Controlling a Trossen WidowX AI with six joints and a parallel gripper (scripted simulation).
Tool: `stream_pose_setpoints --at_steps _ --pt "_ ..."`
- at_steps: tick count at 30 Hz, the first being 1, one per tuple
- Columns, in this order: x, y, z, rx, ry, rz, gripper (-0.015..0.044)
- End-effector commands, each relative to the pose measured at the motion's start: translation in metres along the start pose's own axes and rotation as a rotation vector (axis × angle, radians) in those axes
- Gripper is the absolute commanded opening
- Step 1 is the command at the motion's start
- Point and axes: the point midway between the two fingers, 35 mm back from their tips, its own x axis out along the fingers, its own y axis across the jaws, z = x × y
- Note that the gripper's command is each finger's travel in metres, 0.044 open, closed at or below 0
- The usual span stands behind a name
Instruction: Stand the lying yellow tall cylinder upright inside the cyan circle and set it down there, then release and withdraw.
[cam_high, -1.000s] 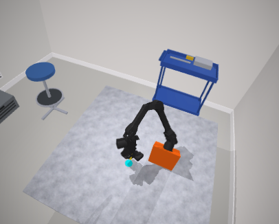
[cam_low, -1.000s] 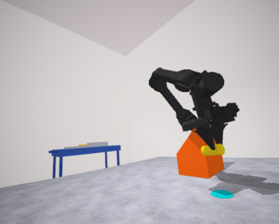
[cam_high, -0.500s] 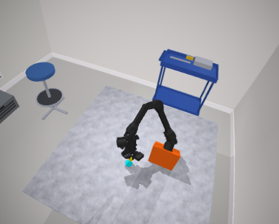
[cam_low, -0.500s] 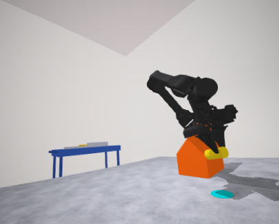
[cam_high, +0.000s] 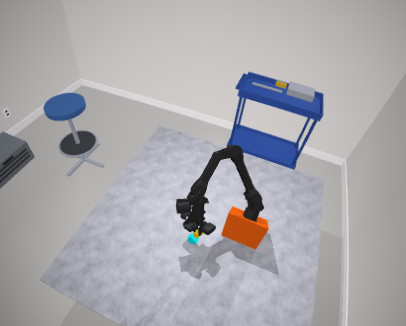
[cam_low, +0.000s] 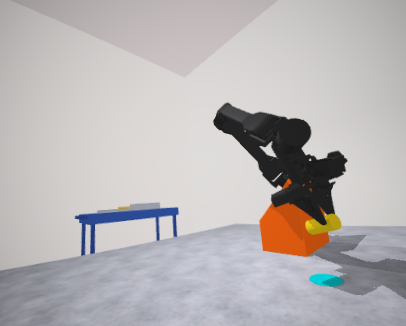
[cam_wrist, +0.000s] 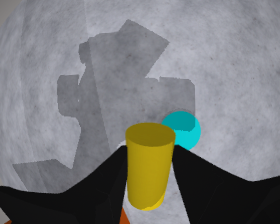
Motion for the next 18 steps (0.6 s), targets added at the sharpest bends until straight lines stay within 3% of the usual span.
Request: stream_pose_setpoints --at_steps 1,18 --pt "-0.0007 -0.0003 0.0006 -0.004 -0.033 0.014 0.0105" --pt "0.007 0.0019 0.0004 -0.014 -0.139 0.081 0.0105"
